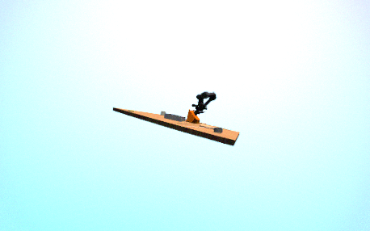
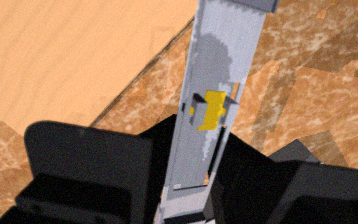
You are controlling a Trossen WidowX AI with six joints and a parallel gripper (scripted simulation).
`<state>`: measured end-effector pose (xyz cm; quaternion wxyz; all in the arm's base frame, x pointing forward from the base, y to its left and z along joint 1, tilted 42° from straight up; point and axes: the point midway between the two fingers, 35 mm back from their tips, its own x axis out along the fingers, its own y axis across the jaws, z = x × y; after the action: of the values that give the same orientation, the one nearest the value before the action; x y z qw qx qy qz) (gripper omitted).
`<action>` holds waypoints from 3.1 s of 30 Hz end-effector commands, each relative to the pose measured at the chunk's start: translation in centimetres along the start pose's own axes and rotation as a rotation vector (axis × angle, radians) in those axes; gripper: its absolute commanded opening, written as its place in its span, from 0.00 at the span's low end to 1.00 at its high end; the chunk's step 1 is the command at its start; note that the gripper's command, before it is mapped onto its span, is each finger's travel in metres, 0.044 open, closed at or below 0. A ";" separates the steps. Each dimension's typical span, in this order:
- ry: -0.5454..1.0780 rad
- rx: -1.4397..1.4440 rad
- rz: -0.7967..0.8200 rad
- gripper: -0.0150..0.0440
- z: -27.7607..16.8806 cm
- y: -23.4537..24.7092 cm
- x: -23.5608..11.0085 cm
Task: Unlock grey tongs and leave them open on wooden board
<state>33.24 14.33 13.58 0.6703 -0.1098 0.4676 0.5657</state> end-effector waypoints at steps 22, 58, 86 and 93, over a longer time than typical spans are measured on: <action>-0.003 0.470 -0.011 0.00 4.5 12.7 -0.2; -0.183 0.560 -0.180 0.00 4.2 17.8 -1.1; -0.820 0.505 -0.416 0.00 3.7 18.8 -6.2; -1.009 0.535 -0.415 0.00 3.1 19.2 -8.0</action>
<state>19.16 18.67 27.65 0.9058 0.2159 0.2316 0.2817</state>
